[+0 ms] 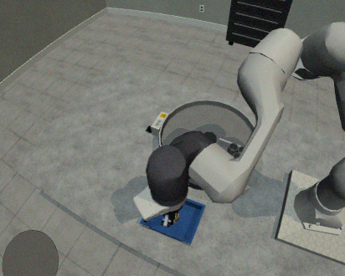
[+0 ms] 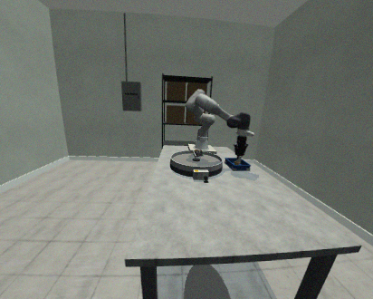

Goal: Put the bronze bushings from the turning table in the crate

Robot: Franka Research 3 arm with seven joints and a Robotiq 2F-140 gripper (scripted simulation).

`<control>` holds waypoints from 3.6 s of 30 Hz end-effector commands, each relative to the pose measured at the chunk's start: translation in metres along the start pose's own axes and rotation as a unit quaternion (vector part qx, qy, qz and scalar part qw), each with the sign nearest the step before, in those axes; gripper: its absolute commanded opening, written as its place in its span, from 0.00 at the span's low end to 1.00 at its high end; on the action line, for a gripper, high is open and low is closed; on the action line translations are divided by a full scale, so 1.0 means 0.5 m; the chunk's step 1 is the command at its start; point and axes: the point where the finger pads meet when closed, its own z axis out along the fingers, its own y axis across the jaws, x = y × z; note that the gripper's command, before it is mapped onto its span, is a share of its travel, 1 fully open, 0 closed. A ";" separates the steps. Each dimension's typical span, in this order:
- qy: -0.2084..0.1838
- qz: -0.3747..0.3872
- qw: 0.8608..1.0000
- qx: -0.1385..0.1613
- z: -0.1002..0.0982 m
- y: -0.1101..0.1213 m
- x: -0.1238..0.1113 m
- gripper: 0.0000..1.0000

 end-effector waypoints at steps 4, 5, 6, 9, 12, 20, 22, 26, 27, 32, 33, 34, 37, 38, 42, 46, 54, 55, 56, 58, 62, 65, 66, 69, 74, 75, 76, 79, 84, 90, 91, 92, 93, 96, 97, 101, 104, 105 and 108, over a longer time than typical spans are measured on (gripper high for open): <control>0.002 0.001 1.000 0.001 0.000 -0.002 0.004 0.00; 0.002 0.001 1.000 0.001 0.000 -0.002 0.004 0.00; 0.002 0.001 1.000 0.001 0.000 -0.002 0.004 0.00; 0.002 0.001 1.000 0.001 0.000 -0.002 0.004 0.00; 0.002 0.001 1.000 0.001 0.000 -0.002 0.004 0.00; 0.002 0.001 1.000 0.001 0.000 -0.002 0.004 0.10; 0.002 0.001 1.000 0.001 0.000 -0.002 0.004 0.10; 0.002 0.001 1.000 0.001 0.000 -0.002 0.004 0.10; 0.002 0.001 1.000 0.001 0.000 -0.002 0.004 0.10; 0.002 0.001 1.000 0.001 0.000 -0.002 0.004 0.10; 0.002 0.001 1.000 0.001 0.000 -0.002 0.004 0.10; 0.002 0.001 1.000 0.001 0.000 -0.002 0.004 0.10; 0.002 0.001 1.000 0.001 0.000 -0.002 0.004 0.10; 0.002 0.001 1.000 0.001 0.000 -0.002 0.004 0.10; 0.002 0.001 1.000 0.001 0.000 -0.002 0.004 0.10; 0.002 0.001 1.000 0.001 0.000 -0.002 0.004 0.10; 0.002 0.001 1.000 0.001 -0.002 -0.002 0.004 0.10; 0.002 0.001 1.000 0.001 -0.005 -0.002 0.004 0.10; 0.002 0.001 1.000 0.001 -0.008 -0.002 0.004 0.10; 0.002 0.001 1.000 0.001 -0.017 -0.001 0.004 0.10; 0.002 0.001 1.000 0.001 -0.029 -0.001 0.004 0.10; 0.002 0.001 1.000 0.001 -0.054 -0.001 0.003 0.10; 0.002 0.001 1.000 0.001 -0.063 -0.001 0.003 0.10; 0.002 0.001 1.000 0.001 -0.092 -0.001 0.003 0.10; 0.002 0.001 1.000 0.001 -0.136 -0.001 0.003 0.10; 0.002 0.001 1.000 0.001 -0.143 -0.001 0.003 0.10; 0.002 0.001 1.000 0.001 -0.149 -0.001 0.003 0.10; 0.002 0.001 1.000 0.001 -0.155 -0.001 0.003 0.10; 0.002 0.001 1.000 0.001 -0.170 -0.001 0.003 0.10; 0.002 0.001 1.000 0.001 -0.171 -0.001 0.003 0.10; 0.002 0.001 1.000 0.001 -0.171 -0.001 0.003 0.10; 0.002 0.001 1.000 0.001 -0.171 -0.001 0.003 0.10; 0.002 0.001 1.000 0.001 -0.171 -0.001 0.003 0.10; 0.002 0.001 1.000 0.001 -0.171 -0.001 0.003 0.10; 0.002 0.001 1.000 0.001 -0.171 -0.001 0.003 0.10; 0.002 0.001 1.000 0.001 -0.171 -0.001 0.003 0.10; 0.002 0.001 1.000 0.001 -0.171 -0.001 0.003 0.10; 0.002 0.001 1.000 0.001 -0.171 -0.001 0.003 0.10; 0.002 0.001 1.000 0.001 -0.171 -0.001 0.003 0.10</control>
